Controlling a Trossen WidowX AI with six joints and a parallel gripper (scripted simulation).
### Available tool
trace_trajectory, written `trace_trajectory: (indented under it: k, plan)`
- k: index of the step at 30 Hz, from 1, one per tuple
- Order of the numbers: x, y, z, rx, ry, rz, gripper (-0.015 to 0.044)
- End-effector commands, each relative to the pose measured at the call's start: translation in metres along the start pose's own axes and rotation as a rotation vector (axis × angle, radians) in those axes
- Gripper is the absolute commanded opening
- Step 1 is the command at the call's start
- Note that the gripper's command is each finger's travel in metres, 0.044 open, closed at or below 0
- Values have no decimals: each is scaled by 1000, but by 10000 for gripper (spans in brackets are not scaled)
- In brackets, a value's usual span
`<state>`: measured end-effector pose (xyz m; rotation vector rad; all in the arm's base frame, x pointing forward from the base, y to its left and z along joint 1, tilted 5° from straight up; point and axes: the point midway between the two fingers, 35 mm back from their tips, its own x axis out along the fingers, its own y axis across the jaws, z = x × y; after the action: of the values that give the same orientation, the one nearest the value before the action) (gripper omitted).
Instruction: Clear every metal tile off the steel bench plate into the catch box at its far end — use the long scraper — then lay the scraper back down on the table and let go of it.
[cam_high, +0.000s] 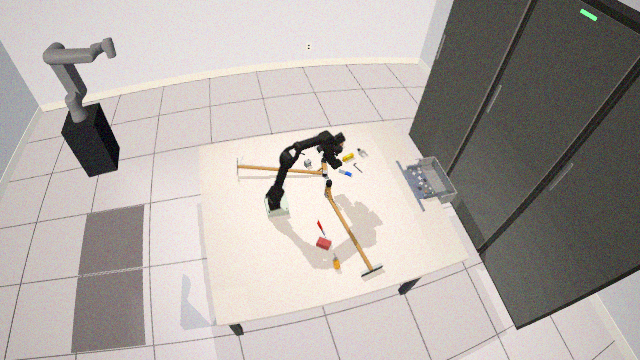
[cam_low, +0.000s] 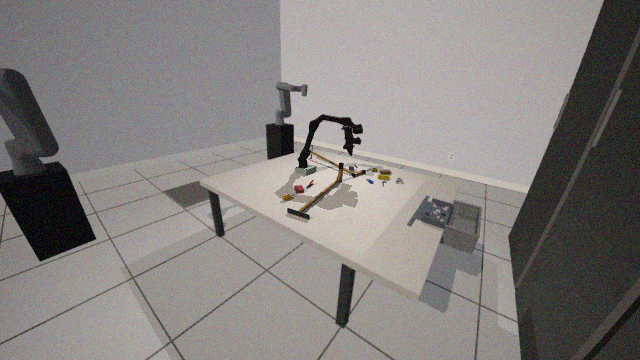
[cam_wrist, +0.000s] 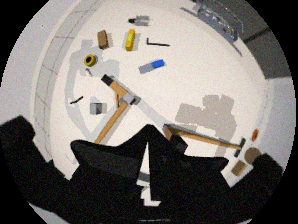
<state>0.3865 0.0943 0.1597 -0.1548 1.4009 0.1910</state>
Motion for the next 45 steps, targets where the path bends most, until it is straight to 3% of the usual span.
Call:
trace_trajectory:
  k: [1,45]
  plan:
    - [2,2,-1,-19,2,8,0]
    - [88,2,-16,-20,4,6,0]
